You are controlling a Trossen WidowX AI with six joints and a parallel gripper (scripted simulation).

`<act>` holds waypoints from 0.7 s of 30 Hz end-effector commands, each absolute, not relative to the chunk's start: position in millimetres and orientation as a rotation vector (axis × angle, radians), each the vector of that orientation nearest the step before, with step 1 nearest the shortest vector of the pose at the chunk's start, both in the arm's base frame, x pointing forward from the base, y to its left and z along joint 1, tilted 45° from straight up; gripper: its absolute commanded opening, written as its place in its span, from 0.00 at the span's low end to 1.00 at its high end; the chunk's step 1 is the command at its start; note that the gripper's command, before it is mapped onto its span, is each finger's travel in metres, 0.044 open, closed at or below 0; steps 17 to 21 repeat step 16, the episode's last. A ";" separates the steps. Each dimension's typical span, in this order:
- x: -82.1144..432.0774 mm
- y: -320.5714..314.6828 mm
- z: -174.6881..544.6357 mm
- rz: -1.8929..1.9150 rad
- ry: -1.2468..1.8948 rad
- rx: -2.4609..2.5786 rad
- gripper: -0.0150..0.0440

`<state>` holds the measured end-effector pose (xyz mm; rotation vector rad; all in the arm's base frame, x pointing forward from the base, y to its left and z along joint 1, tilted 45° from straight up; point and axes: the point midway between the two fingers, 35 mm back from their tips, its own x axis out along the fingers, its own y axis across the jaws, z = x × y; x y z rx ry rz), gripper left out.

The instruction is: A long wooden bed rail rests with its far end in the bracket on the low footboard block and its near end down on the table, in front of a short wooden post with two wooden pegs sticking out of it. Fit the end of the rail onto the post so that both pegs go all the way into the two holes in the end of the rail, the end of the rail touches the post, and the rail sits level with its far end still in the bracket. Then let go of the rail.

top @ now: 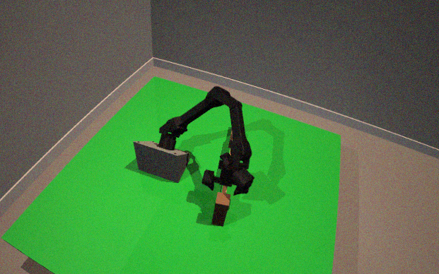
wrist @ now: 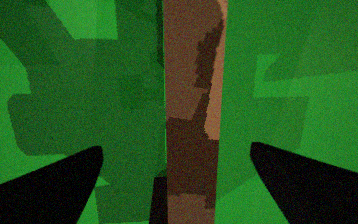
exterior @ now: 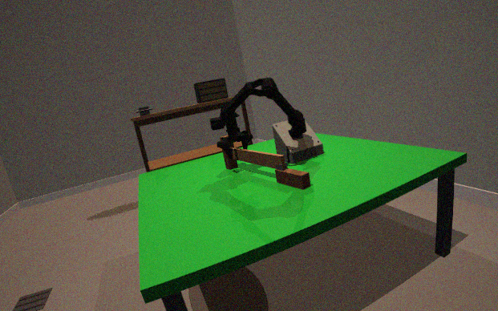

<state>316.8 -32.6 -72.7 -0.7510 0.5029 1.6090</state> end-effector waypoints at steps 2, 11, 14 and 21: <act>314.9 -33.3 -42.0 1.597 0.501 -0.766 1.00; 314.9 -33.3 -42.0 1.597 0.501 -0.766 1.00; 314.9 -33.3 -42.0 1.597 0.501 -0.766 1.00; 314.9 -33.3 -42.0 1.597 0.501 -0.766 1.00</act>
